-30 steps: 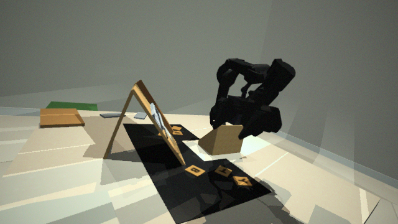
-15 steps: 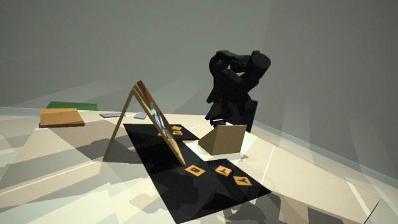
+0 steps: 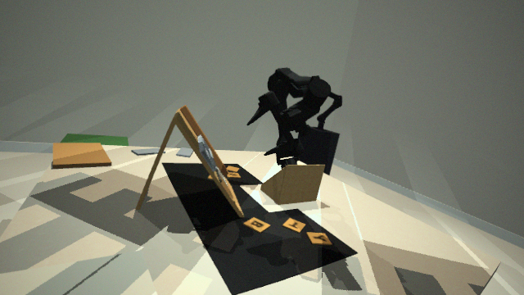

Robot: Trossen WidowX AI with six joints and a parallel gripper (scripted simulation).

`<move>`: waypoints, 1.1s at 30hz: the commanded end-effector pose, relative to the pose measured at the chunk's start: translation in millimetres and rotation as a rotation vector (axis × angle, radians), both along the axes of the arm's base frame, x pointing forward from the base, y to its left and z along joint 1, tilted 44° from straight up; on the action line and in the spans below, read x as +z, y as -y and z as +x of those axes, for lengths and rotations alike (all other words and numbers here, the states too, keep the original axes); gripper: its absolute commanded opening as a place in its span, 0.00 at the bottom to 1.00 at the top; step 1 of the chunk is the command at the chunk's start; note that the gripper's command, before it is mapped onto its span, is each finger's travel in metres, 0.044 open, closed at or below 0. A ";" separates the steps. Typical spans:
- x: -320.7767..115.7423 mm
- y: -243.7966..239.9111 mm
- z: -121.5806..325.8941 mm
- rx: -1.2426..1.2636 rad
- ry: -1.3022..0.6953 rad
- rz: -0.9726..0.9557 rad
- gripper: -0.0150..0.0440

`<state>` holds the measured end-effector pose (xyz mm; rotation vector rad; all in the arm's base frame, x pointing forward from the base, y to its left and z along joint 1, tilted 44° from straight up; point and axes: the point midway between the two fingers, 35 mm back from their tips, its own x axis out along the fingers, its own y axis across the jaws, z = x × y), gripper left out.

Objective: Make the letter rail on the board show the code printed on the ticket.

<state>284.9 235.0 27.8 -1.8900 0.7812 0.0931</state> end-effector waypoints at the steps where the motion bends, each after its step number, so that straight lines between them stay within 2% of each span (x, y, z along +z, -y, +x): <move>1: 22.8 63.6 -24.8 -0.224 0.282 0.348 1.00; 18: 43.8 178.3 -80.8 -0.570 0.870 1.106 1.00; 33: 43.8 182.3 -82.9 -0.580 0.891 1.134 1.00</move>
